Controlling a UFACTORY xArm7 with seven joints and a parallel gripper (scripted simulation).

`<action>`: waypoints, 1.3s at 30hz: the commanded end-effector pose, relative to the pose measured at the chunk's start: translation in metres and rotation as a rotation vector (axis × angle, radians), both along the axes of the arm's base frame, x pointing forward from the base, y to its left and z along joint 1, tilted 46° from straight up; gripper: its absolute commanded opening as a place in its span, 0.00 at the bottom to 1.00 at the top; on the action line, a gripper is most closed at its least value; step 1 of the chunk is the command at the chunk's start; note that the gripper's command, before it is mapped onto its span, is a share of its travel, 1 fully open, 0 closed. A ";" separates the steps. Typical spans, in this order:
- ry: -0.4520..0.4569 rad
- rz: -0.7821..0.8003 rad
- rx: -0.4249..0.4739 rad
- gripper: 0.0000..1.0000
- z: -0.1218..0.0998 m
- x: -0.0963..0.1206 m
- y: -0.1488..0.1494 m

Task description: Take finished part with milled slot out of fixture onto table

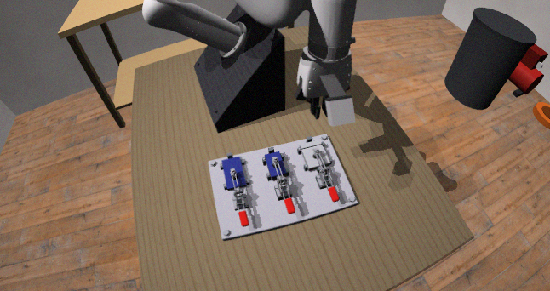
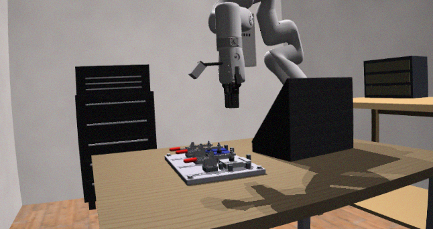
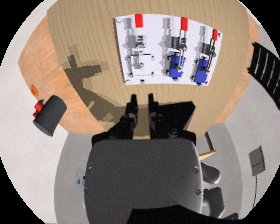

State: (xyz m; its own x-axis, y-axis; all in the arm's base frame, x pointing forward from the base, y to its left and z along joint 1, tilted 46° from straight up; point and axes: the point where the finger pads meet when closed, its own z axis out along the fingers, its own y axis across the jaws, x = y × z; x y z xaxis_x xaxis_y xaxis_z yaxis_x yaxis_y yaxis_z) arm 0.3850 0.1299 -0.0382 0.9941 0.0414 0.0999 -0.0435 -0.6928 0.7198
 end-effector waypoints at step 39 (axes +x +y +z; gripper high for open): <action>-0.002 0.003 0.003 1.00 0.000 0.001 0.002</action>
State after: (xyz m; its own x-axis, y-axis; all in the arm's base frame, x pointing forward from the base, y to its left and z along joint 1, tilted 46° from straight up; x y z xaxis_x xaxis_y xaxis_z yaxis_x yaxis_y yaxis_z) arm 0.3850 0.1299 -0.0382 0.9941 0.0411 0.1003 -0.0440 -0.6928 0.7198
